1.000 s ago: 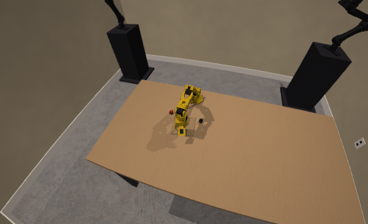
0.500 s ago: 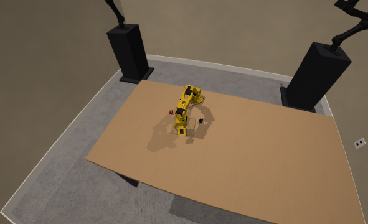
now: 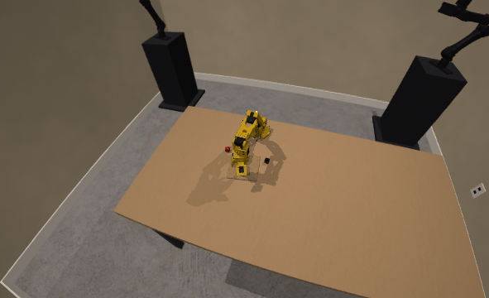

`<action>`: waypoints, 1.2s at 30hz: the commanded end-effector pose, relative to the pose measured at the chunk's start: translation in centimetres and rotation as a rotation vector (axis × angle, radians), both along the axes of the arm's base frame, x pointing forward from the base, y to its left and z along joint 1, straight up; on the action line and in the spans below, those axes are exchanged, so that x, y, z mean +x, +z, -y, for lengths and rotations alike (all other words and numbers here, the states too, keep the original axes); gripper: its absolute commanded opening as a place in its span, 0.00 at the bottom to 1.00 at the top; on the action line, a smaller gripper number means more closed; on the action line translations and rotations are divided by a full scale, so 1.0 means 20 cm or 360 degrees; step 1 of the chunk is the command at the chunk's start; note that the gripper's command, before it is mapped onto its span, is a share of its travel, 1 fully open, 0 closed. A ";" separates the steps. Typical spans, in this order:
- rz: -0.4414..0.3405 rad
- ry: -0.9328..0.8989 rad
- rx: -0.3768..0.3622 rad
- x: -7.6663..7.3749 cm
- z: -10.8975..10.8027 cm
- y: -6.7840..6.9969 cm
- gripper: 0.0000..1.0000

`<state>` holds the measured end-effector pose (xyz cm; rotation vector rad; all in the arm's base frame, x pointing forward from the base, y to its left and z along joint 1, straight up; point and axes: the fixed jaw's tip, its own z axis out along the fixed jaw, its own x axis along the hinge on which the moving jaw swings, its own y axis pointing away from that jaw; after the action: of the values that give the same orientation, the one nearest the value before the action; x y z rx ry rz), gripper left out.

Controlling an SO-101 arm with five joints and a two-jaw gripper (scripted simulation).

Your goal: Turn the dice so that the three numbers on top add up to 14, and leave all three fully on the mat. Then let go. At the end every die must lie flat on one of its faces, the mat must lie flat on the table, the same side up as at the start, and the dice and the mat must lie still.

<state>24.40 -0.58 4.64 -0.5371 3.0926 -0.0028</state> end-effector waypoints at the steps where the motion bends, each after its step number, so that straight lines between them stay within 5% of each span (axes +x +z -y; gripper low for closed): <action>1: 0.0156 0.0019 -0.0006 0.04 -0.01 0.14 0.29; 36: 0.0176 -0.0022 0.0002 0.03 -0.06 0.16 0.29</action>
<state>24.78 -0.19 6.39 -0.5243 3.0459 -0.0182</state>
